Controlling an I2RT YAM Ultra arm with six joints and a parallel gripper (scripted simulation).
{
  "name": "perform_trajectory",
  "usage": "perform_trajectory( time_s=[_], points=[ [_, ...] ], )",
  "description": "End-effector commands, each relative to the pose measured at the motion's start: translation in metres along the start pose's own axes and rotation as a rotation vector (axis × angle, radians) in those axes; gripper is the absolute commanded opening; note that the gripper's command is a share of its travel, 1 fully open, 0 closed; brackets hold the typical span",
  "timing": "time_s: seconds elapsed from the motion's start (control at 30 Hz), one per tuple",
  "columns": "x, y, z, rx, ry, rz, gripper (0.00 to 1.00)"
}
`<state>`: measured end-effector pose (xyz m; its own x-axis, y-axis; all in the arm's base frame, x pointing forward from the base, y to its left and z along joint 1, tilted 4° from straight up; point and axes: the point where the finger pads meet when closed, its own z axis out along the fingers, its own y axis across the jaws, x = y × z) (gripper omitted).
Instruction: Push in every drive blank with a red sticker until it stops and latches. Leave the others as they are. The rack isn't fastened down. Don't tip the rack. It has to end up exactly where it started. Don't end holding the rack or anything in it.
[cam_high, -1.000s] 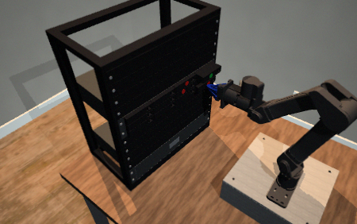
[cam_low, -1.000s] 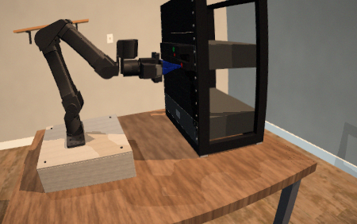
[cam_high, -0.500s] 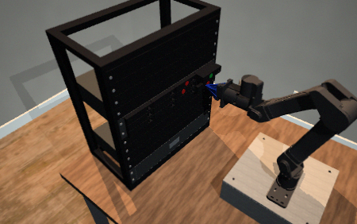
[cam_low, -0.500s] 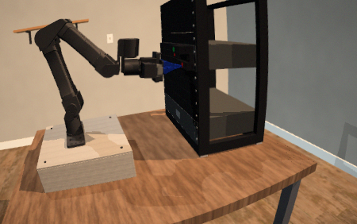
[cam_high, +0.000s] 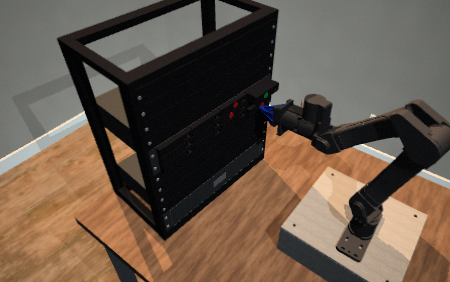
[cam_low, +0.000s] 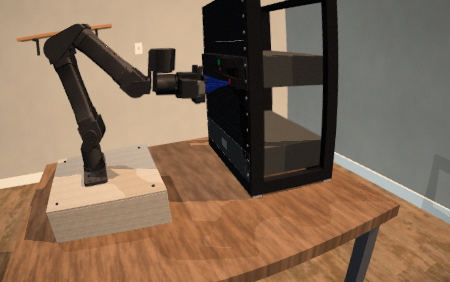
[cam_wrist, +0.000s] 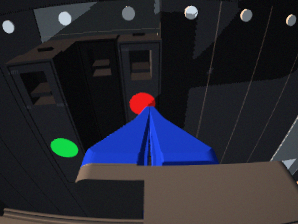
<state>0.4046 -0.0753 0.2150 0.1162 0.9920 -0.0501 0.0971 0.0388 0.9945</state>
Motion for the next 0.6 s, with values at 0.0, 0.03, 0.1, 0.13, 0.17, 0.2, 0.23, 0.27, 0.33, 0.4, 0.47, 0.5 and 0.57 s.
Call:
perform_trajectory(
  time_s=[0.0, 0.03, 0.1, 0.13, 0.17, 0.2, 0.23, 0.27, 0.33, 0.4, 0.47, 0.5, 0.57],
  points=[
    [-0.0018, 0.0383, 0.0102, -0.100, -0.011, -0.024, 0.00],
    [-0.0018, 0.0383, 0.0102, -0.100, -0.011, -0.024, 0.00],
    [-0.0019, 0.0394, 0.0106, -0.100, -0.011, -0.024, 0.00],
    [-0.0021, 0.0405, 0.0112, -0.100, -0.011, -0.024, 0.00],
    [-0.0022, 0.0415, 0.0116, -0.100, -0.011, -0.024, 0.00],
    [-0.0023, 0.0423, 0.0120, -0.100, -0.011, -0.024, 0.00],
    [-0.0023, 0.0426, 0.0121, -0.100, -0.011, -0.024, 0.00],
    [-0.0023, 0.0427, 0.0122, -0.100, -0.011, -0.024, 0.00],
    [-0.0023, 0.0427, 0.0122, -0.100, -0.011, -0.024, 0.00],
    [-0.0023, 0.0427, 0.0122, -0.100, -0.011, -0.024, 0.00],
    [-0.0023, 0.0427, 0.0122, -0.100, -0.011, -0.024, 0.00],
    [-0.0023, 0.0427, 0.0122, -0.100, -0.011, -0.024, 0.00],
    [-0.0023, 0.0427, 0.0122, -0.100, -0.011, -0.024, 0.00]
  ],
)
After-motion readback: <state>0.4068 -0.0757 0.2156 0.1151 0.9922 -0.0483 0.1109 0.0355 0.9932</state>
